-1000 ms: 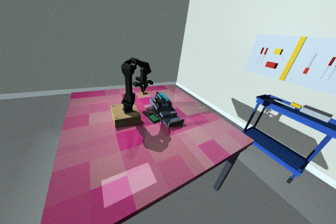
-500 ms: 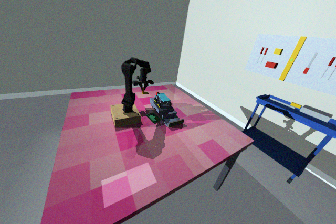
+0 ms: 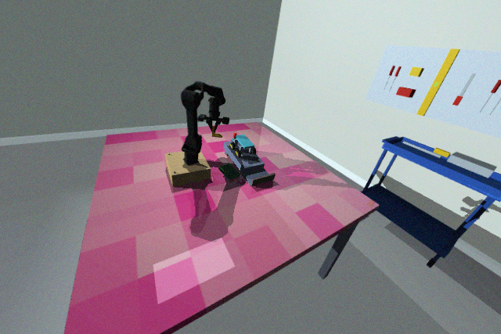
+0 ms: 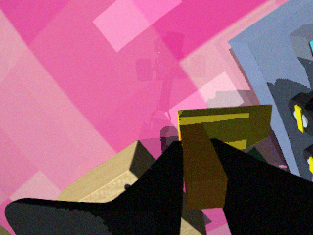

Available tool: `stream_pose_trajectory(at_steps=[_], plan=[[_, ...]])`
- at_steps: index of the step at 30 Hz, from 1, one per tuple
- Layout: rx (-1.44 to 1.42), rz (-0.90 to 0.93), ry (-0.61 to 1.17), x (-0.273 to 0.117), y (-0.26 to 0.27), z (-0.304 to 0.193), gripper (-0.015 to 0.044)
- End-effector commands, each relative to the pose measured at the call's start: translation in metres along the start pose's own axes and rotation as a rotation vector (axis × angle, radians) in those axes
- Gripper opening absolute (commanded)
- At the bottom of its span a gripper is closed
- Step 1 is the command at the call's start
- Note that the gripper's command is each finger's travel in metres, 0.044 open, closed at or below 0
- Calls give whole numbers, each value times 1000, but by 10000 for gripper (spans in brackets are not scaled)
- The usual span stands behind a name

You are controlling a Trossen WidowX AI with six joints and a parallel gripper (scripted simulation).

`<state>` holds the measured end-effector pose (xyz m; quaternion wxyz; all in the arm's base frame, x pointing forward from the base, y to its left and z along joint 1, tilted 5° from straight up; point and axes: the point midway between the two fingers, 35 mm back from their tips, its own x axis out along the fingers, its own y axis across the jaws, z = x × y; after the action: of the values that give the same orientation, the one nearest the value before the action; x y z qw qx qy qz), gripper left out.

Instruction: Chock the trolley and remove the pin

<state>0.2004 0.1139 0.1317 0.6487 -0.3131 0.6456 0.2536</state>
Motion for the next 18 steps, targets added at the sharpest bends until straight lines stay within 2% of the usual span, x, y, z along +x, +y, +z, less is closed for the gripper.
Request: stream_pose_trajectory(at_steps=[1, 18], plan=[[159, 6, -1, -1, 1, 0, 0], [750, 9, 0, -1, 1, 0, 0]])
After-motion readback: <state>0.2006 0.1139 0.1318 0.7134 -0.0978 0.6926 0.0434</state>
